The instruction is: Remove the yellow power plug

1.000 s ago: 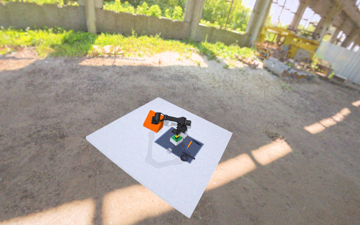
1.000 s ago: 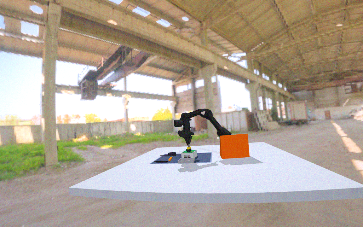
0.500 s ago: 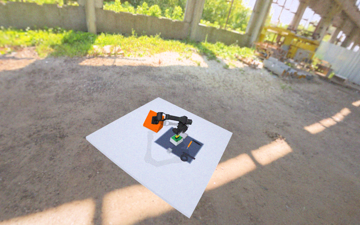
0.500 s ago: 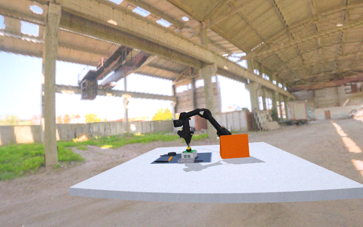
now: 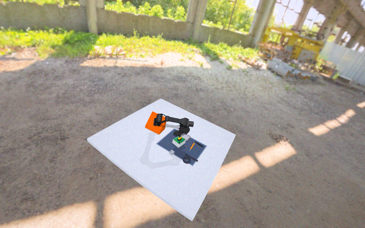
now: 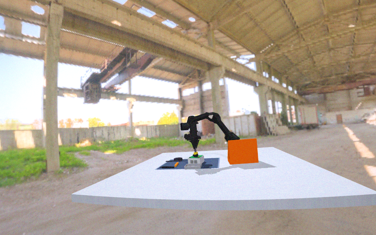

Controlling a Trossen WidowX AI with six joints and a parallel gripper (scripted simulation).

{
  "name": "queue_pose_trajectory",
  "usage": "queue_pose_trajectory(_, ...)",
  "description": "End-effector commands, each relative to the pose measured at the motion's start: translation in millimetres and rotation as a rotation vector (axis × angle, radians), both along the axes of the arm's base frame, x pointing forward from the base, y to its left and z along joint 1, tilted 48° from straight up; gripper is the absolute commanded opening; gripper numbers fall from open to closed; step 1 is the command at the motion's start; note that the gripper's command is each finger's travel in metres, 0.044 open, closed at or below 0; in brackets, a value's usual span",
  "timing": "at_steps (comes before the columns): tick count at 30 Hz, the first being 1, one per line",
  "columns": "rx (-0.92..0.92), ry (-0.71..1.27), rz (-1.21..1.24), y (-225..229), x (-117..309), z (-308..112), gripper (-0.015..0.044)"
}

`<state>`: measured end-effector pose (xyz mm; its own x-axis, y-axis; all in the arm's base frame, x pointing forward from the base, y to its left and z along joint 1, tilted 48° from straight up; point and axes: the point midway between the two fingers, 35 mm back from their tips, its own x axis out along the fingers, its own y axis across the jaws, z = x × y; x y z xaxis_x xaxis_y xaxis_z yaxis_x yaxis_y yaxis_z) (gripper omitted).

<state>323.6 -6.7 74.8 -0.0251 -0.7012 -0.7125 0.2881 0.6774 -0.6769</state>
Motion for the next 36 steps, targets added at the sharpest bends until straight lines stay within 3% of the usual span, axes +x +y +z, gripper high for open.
queue_pose_trajectory(1,0.077,-0.034,0.035,5,-2,15,0.0)
queue_pose_trajectory(16,-0.185,0.024,-0.018,23,4,0,0.0)
queue_pose_trajectory(29,0.068,-0.032,0.033,11,-2,19,0.0)
queue_pose_trajectory(36,0.008,-0.019,0.021,16,-1,16,0.0)
